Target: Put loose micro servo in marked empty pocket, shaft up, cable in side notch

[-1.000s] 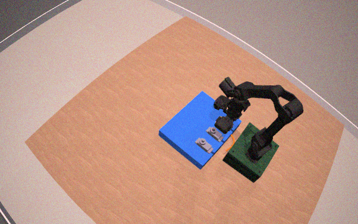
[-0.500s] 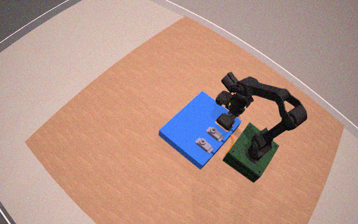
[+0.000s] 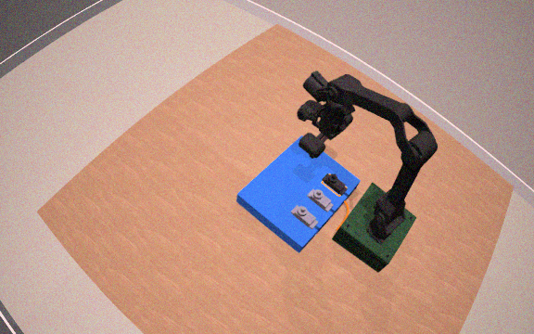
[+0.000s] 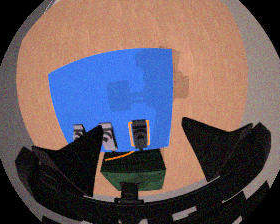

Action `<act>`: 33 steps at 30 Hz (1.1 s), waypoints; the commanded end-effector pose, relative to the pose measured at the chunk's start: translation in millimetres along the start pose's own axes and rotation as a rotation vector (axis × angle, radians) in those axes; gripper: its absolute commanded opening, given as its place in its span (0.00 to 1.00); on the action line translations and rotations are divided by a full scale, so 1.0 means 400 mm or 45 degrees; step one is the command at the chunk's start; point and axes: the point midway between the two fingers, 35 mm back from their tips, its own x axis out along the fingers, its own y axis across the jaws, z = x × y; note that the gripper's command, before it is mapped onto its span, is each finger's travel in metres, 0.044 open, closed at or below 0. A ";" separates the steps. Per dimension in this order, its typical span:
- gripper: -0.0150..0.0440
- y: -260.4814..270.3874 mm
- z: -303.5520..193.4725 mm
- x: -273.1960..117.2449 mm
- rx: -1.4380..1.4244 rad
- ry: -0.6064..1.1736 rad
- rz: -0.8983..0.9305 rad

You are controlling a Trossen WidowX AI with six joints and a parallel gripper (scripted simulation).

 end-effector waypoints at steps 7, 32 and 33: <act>1.00 0.004 0.002 -0.123 -0.001 -0.001 0.000; 1.00 0.004 0.000 -0.131 -0.001 -0.001 0.000; 1.00 0.004 0.000 -0.131 -0.001 -0.001 0.000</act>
